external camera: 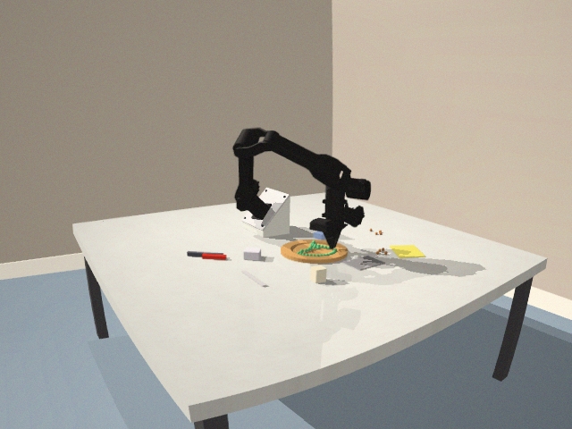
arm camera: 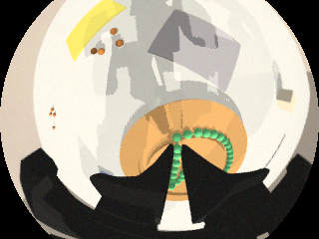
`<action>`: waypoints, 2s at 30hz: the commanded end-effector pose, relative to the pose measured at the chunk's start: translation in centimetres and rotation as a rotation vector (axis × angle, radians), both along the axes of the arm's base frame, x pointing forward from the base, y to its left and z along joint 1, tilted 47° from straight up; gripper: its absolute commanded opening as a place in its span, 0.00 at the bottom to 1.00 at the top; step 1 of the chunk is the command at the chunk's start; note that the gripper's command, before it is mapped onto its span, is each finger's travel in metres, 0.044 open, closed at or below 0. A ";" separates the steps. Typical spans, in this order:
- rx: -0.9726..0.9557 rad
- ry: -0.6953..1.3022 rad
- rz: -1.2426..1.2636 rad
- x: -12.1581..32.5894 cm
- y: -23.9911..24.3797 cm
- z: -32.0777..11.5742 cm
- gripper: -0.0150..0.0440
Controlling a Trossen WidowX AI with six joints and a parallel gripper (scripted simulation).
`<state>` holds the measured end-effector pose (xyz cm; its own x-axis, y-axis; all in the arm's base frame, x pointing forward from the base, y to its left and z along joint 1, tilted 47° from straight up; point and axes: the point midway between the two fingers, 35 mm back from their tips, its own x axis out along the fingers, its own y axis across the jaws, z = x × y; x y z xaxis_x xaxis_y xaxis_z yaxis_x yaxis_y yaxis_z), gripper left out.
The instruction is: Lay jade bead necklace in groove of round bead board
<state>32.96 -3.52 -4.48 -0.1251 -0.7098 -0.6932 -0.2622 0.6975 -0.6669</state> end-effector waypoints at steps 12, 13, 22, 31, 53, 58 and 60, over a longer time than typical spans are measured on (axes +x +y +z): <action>-0.002 -0.004 0.002 0.5 1.1 -0.6 0.25; -0.002 -0.004 0.002 0.5 1.1 -0.6 0.25; -0.002 -0.004 0.002 0.4 0.5 -1.1 0.25; -0.002 -0.012 0.001 0.5 0.7 -0.9 0.57; -0.002 -0.004 0.002 0.5 1.0 -0.5 1.00; -0.002 -0.004 0.002 0.5 1.0 -0.5 1.00; -0.002 -0.004 0.002 0.5 1.0 -0.5 1.00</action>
